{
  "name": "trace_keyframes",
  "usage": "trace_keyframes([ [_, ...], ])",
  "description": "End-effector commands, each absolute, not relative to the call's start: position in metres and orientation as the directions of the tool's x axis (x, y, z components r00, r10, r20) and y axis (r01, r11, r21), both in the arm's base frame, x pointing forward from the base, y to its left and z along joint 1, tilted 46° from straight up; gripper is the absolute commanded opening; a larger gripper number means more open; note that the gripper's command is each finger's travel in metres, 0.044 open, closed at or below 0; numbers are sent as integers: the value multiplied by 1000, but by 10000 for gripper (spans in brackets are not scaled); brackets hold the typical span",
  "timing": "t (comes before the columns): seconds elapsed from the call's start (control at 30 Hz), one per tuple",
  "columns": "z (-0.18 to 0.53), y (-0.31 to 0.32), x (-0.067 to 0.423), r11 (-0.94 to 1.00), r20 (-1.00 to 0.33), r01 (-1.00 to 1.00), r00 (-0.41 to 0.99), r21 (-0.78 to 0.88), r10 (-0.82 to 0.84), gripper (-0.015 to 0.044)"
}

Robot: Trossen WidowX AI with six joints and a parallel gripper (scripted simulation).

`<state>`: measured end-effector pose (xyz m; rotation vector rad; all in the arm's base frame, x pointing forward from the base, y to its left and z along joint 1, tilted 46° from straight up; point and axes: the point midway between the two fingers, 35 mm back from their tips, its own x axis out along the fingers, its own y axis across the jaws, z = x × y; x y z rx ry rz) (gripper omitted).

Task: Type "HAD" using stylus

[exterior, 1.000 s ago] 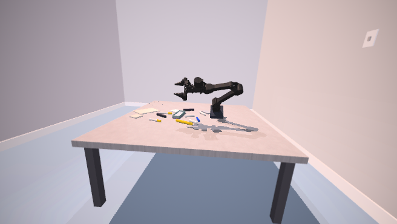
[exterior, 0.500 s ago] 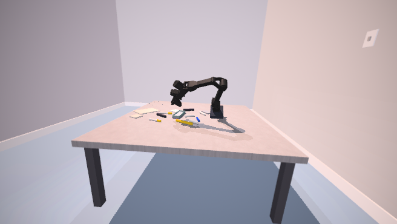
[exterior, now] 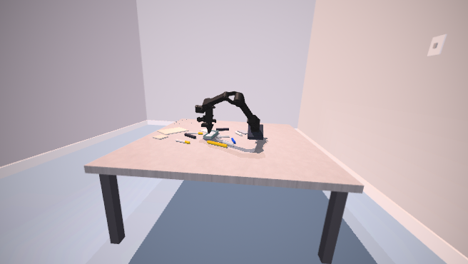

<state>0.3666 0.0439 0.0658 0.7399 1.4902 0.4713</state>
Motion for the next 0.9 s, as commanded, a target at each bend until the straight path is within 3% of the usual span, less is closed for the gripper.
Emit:
trace_keyframes([
  [0.0,71,45,368,686,-700,161,51,710,713,0],
  [0.3,69,44,368,686,-700,161,51,710,712,0],
  [0.5,24,0,358,687,-702,162,51,708,711,0],
  [0.87,24,0,358,687,-702,162,51,708,711,0],
])
